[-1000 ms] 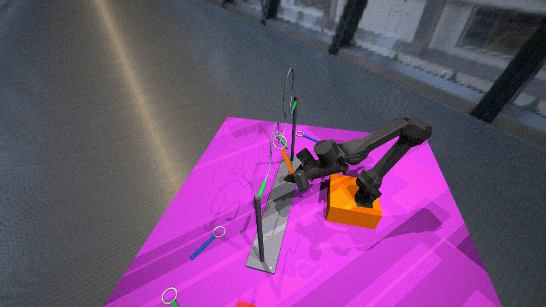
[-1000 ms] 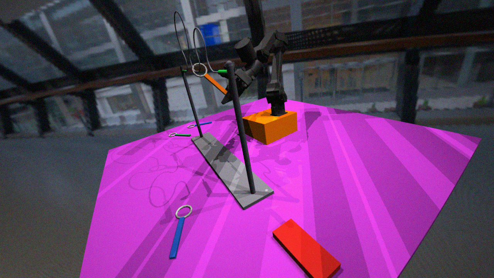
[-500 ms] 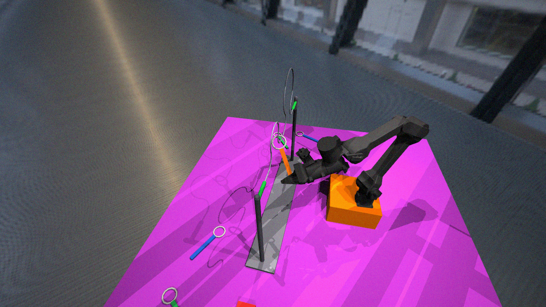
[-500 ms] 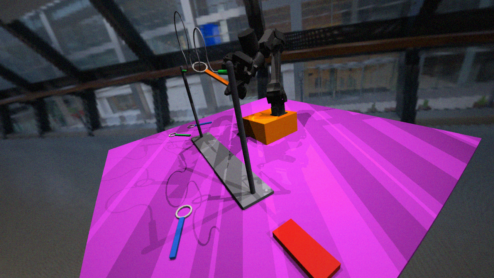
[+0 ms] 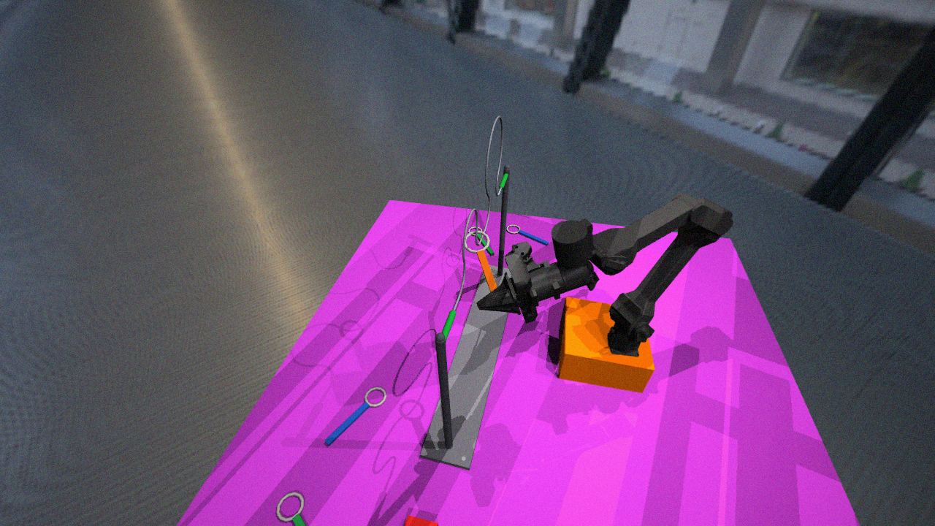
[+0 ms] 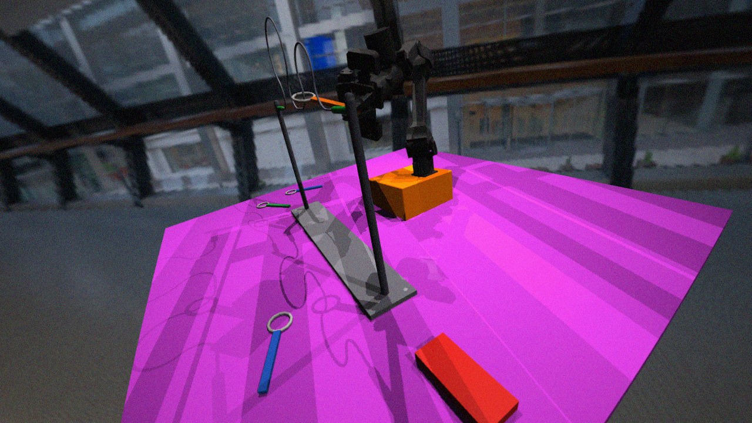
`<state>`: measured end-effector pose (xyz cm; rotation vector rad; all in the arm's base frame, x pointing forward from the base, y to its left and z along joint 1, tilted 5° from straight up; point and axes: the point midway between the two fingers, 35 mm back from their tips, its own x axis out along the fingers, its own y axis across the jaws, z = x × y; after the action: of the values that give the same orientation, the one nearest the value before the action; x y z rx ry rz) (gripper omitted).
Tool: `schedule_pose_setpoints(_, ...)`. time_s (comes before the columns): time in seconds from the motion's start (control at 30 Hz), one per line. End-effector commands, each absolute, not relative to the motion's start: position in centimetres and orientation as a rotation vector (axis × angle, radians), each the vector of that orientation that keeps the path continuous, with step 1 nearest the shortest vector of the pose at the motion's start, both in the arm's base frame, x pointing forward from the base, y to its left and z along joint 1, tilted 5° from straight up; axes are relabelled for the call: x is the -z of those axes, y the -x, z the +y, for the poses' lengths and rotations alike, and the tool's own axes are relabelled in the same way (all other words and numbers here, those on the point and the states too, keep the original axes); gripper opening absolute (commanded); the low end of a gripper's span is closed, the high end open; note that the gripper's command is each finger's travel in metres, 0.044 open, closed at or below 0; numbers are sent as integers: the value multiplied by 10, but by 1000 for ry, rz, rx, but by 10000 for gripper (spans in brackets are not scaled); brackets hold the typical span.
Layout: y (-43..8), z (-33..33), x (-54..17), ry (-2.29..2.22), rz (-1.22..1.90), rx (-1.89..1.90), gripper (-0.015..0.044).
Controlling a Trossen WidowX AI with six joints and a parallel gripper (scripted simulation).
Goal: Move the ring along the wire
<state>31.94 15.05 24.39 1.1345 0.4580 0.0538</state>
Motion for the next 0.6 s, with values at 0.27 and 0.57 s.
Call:
schedule_pose_setpoints(0.27,-321,163,-287,-1397,422,-142,-150)
schedule_pose_setpoints(0.57,-322,164,-315,-1553,397,-193,-150)
